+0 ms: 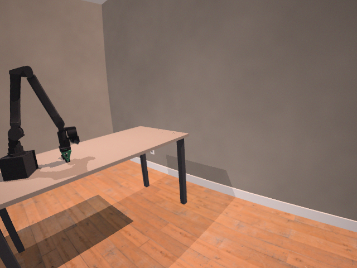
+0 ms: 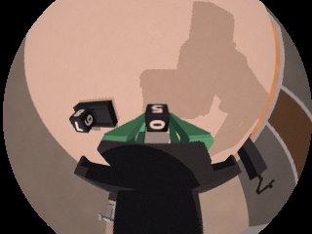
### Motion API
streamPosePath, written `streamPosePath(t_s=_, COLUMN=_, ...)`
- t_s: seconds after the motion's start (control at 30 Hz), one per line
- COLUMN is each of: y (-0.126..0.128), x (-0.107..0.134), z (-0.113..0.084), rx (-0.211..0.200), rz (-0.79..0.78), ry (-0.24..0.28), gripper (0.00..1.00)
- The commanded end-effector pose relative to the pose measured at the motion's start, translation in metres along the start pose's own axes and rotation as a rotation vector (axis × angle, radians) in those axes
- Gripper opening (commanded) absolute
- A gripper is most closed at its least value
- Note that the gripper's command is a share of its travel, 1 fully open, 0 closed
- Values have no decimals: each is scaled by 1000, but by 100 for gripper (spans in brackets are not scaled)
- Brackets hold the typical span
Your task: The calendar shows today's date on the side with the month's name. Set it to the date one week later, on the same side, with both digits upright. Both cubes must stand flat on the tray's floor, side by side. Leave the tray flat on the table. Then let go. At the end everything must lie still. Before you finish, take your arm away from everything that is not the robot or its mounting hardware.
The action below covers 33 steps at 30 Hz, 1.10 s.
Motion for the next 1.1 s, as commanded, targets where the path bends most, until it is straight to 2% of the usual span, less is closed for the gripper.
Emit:
streamPosePath(t_s=0.0, y=-2, x=-15, z=-2, rx=3, rz=-5, ry=-32, gripper=36)
streamPosePath(t_s=0.07, y=-2, x=-15, z=-2, rx=3, rz=-5, ry=-32, gripper=40)
streamPosePath(t_s=0.2, y=-2, x=-15, z=-2, rx=3, rz=-5, ry=-32, gripper=40)
streamPosePath(t_s=0.23, y=-2, x=-15, z=-2, rx=3, rz=-5, ry=-32, gripper=44)
streamPosePath(t_s=0.57, y=-2, x=-15, z=-3, rx=3, rz=-5, ry=-33, gripper=44)
streamPosePath(t_s=0.83, y=-4, x=-20, z=-22, rx=5, rz=-4, ry=-46, gripper=44)
streamPosePath(t_s=1.07, y=-5, x=-25, z=-57, rx=6, rz=-3, ry=-57, gripper=44)
Point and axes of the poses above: the point where the finger pads meet when closed, its own z axis out along the fingers, its own y axis across the jaws, x = y × z, the point moved 1 cm from there along -z, back along the fingers, and after that the axes turned 4 degrees about z, right-handed, at the moved point
